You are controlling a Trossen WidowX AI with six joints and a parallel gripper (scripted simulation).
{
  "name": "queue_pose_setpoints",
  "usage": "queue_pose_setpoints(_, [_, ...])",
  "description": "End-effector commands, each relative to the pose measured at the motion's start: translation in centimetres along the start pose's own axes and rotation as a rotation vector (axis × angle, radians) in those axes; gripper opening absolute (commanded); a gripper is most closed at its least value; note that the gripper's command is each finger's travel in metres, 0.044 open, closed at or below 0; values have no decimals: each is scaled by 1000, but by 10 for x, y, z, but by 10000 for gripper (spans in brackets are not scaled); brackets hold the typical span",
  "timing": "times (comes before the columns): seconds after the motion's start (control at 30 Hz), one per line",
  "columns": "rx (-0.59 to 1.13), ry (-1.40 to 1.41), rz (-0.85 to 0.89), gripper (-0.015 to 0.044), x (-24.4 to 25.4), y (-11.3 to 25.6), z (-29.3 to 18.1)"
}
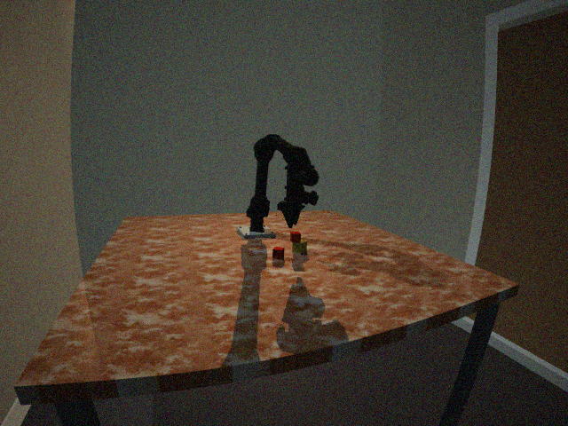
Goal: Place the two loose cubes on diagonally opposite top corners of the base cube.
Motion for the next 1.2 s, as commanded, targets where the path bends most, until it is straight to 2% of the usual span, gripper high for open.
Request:
queue_pose_setpoints(0.0, [7, -296, 2, 265, -14, 4, 1])
queue_pose_setpoints(0.63, [1, -1474, -8, 265, -69, 25, -10])
queue_pose_setpoints(1.07, [1, -1514, -8, 265, -71, 26, -11])
queue_pose_setpoints(1.17, [1, -1514, -8, 265, -72, 14, -10])
Point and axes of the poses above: the point midway between the two fingers, 35 mm back from their tips, its own y axis back along the fingers, its own x axis across the jaws, z = x × y, the point moved 7 cm from there along y, back along the fingers, and after that the axes turned 14 degrees about -y, right-handed, at the moved point
